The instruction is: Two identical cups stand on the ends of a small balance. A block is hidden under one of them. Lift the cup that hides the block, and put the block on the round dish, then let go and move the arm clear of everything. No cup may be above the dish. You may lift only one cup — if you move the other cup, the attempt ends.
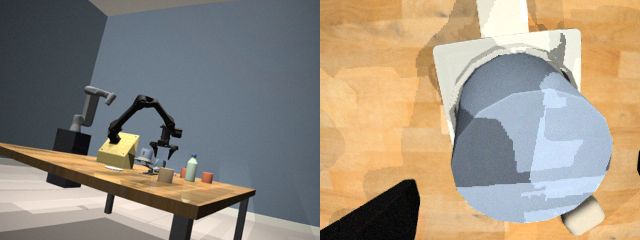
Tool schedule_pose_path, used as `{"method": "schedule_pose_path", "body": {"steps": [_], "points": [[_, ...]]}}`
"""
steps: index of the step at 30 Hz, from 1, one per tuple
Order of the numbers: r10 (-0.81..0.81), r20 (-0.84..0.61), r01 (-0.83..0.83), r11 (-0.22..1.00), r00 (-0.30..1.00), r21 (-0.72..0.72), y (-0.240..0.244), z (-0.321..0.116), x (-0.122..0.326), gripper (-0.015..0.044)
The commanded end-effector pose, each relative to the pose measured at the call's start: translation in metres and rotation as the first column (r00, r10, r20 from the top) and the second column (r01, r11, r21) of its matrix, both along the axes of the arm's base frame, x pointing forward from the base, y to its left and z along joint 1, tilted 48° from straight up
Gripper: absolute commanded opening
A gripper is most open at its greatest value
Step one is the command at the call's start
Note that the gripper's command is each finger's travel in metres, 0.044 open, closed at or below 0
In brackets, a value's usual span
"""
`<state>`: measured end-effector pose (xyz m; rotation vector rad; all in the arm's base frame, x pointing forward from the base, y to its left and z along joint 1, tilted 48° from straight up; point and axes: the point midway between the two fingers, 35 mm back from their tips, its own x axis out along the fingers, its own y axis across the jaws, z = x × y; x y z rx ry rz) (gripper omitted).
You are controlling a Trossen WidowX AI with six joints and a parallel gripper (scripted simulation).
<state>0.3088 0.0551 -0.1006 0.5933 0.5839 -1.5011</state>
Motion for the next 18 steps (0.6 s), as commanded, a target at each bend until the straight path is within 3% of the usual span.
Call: {"method": "schedule_pose_path", "body": {"steps": [1, 18], "points": [[0.0, -0.012, 0.0, 1.0, 1.0, -0.009, -0.009, -0.006, -0.002, 0.044], [0.0, -0.012, 0.0, 1.0, 1.0, -0.01, -0.03, -0.025, -0.003, 0.044]]}}
